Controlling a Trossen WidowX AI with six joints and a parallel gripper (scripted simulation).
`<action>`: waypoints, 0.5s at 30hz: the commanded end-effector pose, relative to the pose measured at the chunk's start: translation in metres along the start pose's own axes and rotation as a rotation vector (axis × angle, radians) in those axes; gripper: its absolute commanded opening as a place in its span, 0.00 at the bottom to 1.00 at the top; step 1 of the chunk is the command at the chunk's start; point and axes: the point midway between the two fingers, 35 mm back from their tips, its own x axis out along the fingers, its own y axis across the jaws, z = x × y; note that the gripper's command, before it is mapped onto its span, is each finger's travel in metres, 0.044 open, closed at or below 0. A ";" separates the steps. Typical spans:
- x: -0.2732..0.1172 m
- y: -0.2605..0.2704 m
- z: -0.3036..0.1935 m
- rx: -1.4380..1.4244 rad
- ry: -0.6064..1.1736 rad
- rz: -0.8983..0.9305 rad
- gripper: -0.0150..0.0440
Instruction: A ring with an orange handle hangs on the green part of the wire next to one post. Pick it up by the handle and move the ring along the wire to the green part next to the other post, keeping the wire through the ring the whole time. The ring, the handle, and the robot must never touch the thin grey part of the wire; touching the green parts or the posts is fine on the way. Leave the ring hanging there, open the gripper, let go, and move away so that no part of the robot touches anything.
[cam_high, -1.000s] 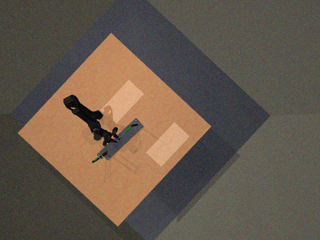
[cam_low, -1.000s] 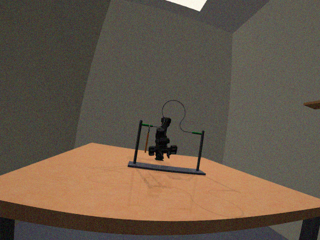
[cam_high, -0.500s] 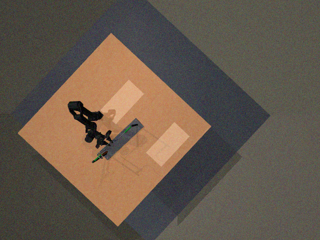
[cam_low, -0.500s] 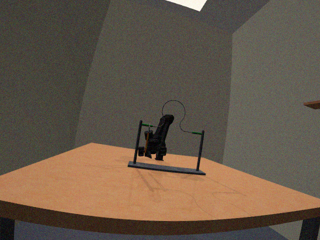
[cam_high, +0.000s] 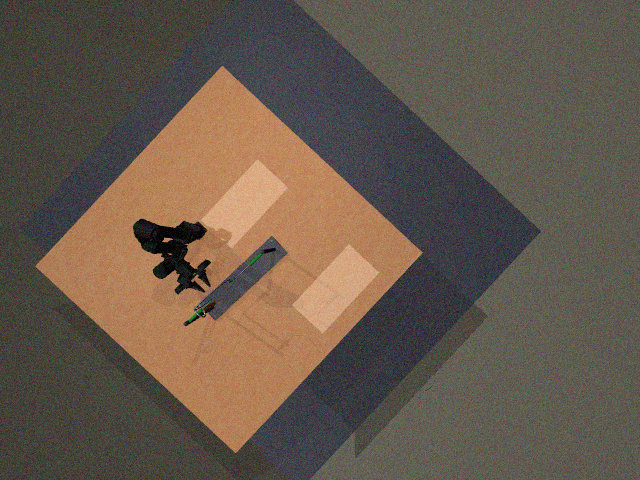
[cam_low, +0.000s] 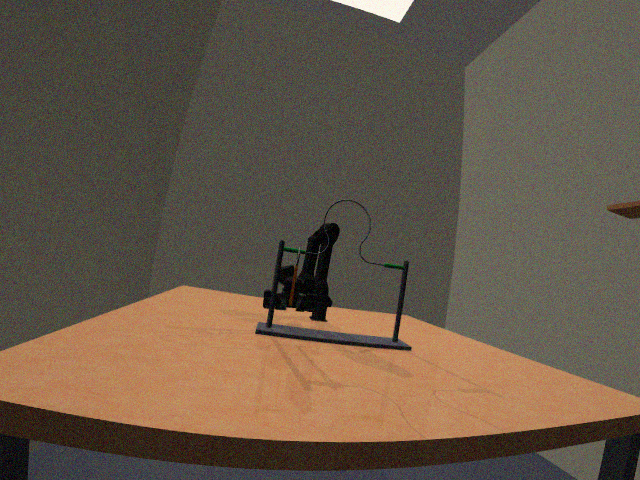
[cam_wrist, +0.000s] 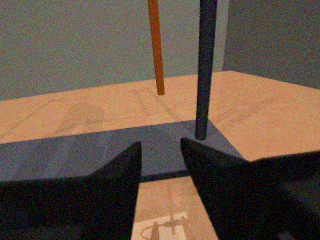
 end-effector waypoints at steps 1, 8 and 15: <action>-0.014 -0.005 -0.002 -0.025 -0.036 -0.019 0.53; -0.011 -0.009 0.006 -0.045 -0.051 -0.026 0.53; 0.013 -0.008 0.038 -0.060 -0.082 -0.018 0.53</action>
